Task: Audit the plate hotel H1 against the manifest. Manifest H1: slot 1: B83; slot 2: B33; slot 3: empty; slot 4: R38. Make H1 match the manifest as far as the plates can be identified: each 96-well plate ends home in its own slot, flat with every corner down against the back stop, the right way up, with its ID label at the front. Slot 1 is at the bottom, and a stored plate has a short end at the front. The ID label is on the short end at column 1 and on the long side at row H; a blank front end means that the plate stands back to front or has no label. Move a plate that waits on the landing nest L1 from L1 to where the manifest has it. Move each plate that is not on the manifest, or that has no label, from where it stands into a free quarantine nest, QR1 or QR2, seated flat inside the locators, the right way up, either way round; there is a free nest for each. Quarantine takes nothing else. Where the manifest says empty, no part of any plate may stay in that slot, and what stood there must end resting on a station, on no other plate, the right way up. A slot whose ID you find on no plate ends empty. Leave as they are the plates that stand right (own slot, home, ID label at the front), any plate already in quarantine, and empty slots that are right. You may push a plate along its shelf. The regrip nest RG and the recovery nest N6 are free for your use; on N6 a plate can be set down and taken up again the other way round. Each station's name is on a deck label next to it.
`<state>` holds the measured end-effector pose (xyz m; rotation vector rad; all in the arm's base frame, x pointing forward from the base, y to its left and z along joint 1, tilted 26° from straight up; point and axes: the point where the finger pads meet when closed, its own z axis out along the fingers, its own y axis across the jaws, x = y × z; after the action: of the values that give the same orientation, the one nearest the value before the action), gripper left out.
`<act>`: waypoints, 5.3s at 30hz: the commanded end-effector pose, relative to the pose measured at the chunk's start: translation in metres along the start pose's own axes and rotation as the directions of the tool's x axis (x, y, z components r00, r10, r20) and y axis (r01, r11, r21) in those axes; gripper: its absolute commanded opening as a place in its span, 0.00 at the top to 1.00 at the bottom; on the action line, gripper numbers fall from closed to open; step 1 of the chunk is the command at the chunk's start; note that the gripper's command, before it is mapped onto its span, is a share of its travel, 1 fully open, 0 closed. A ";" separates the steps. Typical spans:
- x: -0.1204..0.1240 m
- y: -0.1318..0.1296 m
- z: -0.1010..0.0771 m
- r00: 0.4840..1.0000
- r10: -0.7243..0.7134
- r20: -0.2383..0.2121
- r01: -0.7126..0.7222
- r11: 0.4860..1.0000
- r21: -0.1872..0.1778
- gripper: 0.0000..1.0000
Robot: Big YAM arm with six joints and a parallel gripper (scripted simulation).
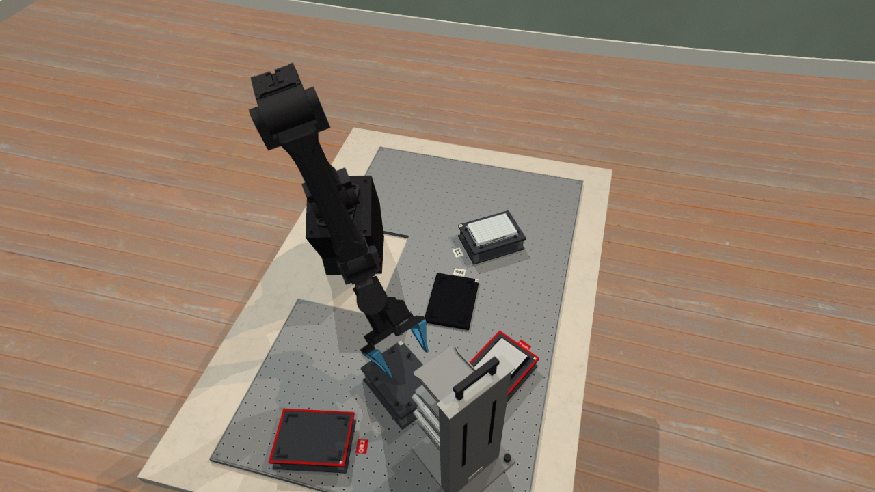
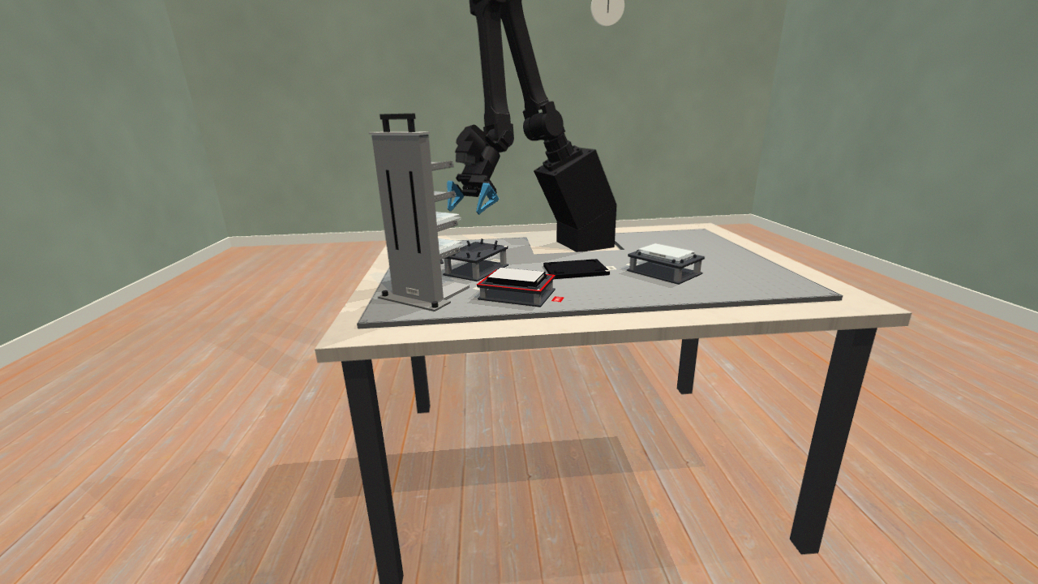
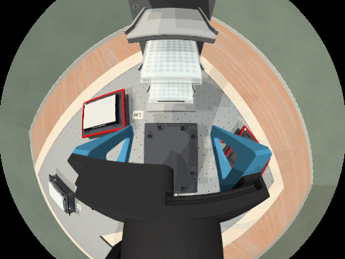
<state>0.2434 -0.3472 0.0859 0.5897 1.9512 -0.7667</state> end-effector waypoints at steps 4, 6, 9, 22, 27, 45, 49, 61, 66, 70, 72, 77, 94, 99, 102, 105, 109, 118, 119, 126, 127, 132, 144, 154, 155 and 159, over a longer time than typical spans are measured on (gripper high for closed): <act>-0.007 0.004 0.010 1.000 0.010 -0.006 -0.010 1.000 -0.013 0.00; -0.011 0.003 0.011 1.000 0.009 0.000 -0.009 1.000 -0.010 0.00; -0.012 0.003 0.015 1.000 0.011 -0.006 -0.011 1.000 -0.010 0.00; -0.023 0.004 0.025 1.000 0.010 -0.004 -0.010 1.000 -0.012 0.00; -0.028 0.003 0.030 1.000 0.011 -0.004 -0.011 1.000 -0.009 0.00; -0.045 0.004 0.046 1.000 0.010 -0.001 -0.010 1.000 -0.011 0.00; -0.048 0.004 0.049 1.000 0.010 0.000 -0.010 1.000 -0.012 0.00; -0.058 0.002 0.059 1.000 0.012 0.000 -0.012 1.000 -0.007 0.00; -0.063 0.004 0.063 1.000 0.010 0.002 -0.010 1.000 -0.012 0.00; -0.061 0.001 0.064 1.000 0.013 -0.005 -0.013 1.000 -0.005 0.00; -0.066 -0.002 0.059 1.000 0.003 0.017 -0.003 1.000 0.003 0.14; -0.066 -0.002 0.059 1.000 0.003 0.017 -0.003 1.000 0.003 0.14; -0.066 -0.002 0.059 1.000 0.003 0.017 -0.003 1.000 0.003 0.14; -0.058 -0.006 0.050 1.000 0.012 0.007 -0.012 1.000 0.009 0.14; -0.046 -0.002 0.054 1.000 0.011 -0.013 -0.011 1.000 0.002 0.14; -0.054 -0.006 0.048 1.000 0.005 0.016 -0.006 1.000 0.013 0.14; -0.051 -0.006 0.044 1.000 -0.001 0.017 0.000 1.000 0.014 0.14; -0.043 -0.006 0.037 1.000 -0.003 0.015 0.003 1.000 0.014 0.14; -0.042 -0.003 0.037 1.000 0.000 0.015 0.000 1.000 0.009 0.14; -0.039 -0.007 0.029 1.000 -0.004 0.022 0.004 1.000 0.015 0.14; -0.039 -0.007 0.027 1.000 -0.003 0.024 0.003 1.000 0.017 0.14; -0.031 -0.006 0.023 1.000 -0.005 0.018 0.005 1.000 0.014 0.14; -0.019 -0.005 0.015 1.000 -0.004 0.010 0.004 1.000 0.012 0.14; -0.014 -0.005 0.006 1.000 -0.005 0.016 0.005 1.000 0.012 0.14; -0.015 -0.006 0.005 1.000 -0.006 0.021 0.006 1.000 0.015 0.14; -0.007 -0.005 0.002 1.000 -0.005 0.011 0.005 1.000 0.012 0.14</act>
<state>0.2491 -0.3506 0.0865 0.6002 1.9627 -0.7557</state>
